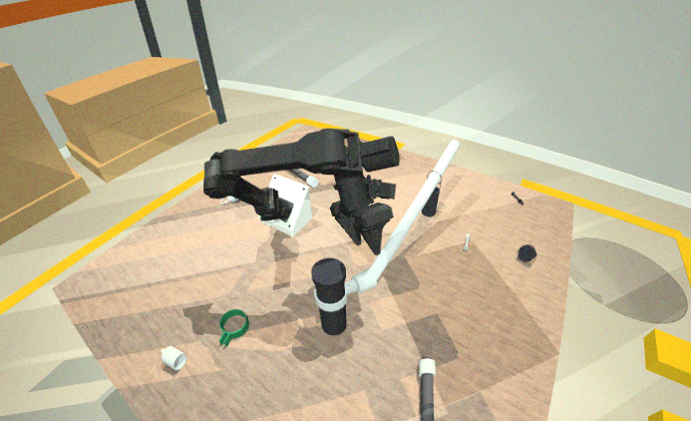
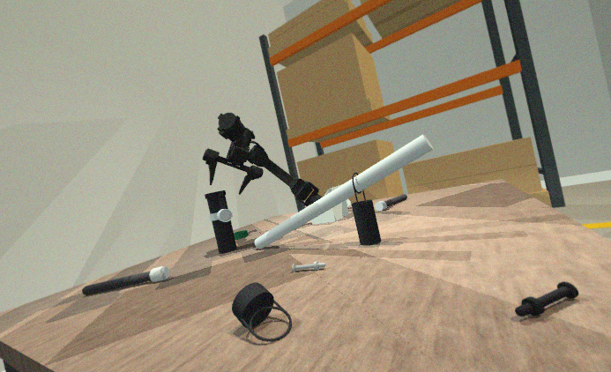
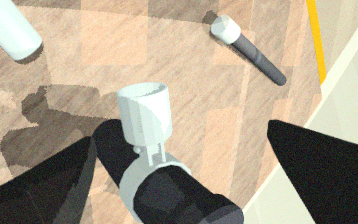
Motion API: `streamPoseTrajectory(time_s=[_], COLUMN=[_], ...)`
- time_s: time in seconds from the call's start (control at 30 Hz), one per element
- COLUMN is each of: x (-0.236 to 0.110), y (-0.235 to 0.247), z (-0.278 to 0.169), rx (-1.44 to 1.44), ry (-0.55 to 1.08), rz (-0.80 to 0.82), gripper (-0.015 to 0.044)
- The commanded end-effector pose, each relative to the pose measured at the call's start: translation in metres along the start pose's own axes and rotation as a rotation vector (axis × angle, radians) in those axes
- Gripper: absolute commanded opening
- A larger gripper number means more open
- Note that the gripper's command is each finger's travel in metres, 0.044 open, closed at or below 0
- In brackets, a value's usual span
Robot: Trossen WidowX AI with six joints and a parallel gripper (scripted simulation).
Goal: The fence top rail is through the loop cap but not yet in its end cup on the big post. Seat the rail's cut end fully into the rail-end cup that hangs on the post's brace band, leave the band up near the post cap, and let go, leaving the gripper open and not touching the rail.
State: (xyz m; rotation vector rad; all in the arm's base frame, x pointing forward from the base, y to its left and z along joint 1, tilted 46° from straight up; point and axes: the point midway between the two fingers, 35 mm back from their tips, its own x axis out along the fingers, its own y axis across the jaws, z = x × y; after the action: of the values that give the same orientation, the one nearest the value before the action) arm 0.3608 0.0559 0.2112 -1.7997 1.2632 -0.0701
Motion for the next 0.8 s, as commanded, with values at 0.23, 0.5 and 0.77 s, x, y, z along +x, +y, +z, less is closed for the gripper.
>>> streamPoseTrajectory(time_s=[0.23,0.5,0.77], x=[0.040,0.051,0.064], y=[0.023,0.023,0.023], z=[-0.005,-0.003,-0.003], rx=[-0.007,-0.006,-0.005], ry=[0.012,0.011,0.009], rz=[0.000,0.004,0.006], gripper=[0.0440,0.0440,0.0440])
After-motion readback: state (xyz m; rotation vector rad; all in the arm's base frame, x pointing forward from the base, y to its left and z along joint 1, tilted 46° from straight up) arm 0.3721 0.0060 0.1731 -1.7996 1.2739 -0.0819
